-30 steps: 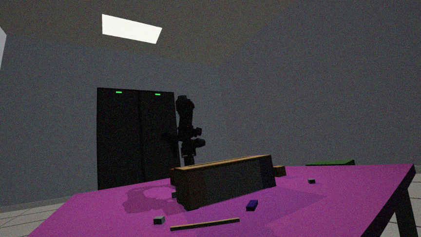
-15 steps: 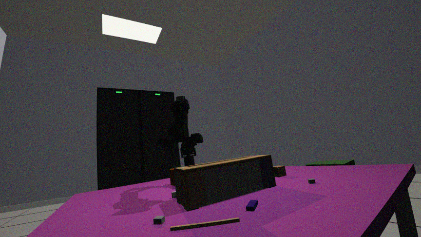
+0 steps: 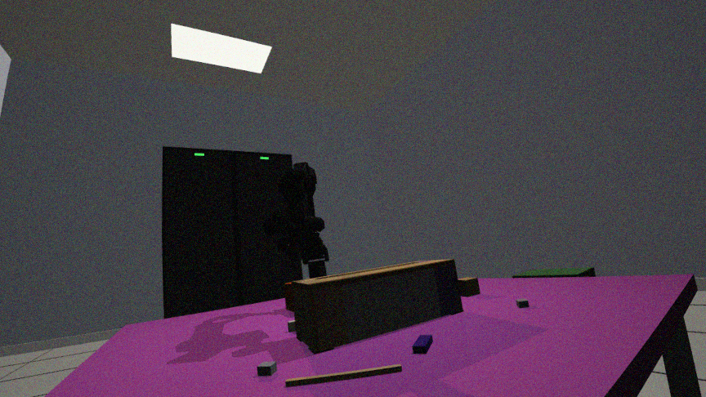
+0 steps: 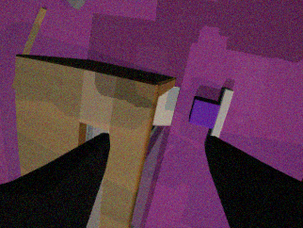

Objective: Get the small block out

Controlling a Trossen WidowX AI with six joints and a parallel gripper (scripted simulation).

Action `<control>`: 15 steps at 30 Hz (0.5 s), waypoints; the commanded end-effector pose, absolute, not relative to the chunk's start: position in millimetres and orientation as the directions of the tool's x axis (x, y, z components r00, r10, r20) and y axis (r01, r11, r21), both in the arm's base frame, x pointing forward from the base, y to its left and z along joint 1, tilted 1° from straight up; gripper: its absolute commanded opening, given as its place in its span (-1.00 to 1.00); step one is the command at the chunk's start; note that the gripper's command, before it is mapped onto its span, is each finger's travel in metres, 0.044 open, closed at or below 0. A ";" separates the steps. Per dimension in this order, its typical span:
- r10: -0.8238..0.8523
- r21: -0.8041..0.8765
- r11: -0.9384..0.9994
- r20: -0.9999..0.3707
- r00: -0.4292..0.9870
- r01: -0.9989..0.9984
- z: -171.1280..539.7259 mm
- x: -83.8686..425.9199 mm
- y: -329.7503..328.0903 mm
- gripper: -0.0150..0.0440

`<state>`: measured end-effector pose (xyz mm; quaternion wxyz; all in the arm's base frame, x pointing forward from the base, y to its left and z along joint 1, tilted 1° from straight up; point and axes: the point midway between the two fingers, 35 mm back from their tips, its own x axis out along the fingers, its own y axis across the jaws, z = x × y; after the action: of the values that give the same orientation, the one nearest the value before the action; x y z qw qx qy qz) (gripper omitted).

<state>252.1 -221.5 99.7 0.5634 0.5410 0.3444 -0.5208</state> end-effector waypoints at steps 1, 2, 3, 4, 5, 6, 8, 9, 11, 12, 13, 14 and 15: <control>-0.168 0.302 -0.843 -0.934 0.316 0.446 99.1 235.4 -213.6 0.47; -0.166 0.293 -0.869 -0.931 0.324 0.398 99.4 234.4 -213.6 0.47; -0.165 0.282 -0.893 -0.930 0.329 0.351 99.5 233.9 -213.6 0.47; -0.164 0.270 -0.913 -0.929 0.333 0.304 99.7 233.3 -213.5 0.47; -0.162 0.257 -0.932 -0.927 0.338 0.256 99.8 232.8 -213.5 0.47; -0.161 0.242 -0.948 -0.926 0.342 0.208 99.9 232.3 -213.5 0.47; -0.159 0.210 -0.971 -0.923 0.351 0.111 100.2 231.2 -213.4 0.47; -0.158 0.192 -0.979 -0.921 0.356 0.062 100.4 230.7 -213.4 0.47; -0.156 0.154 -0.987 -0.918 0.365 -0.036 100.7 229.6 -213.3 0.47; -0.155 0.132 -0.988 -0.915 0.372 -0.086 100.9 228.9 -213.3 0.47; -0.154 0.111 -0.985 -0.914 0.375 -0.133 101.0 228.4 -213.2 0.47; -0.153 0.090 -0.979 -0.913 0.379 -0.180 101.2 228.0 -213.2 0.47; -0.153 0.068 -0.972 -0.911 0.382 -0.227 101.3 227.7 -213.2 0.47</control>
<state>241.9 -222.1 101.6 0.3094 0.7431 0.1165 -0.5819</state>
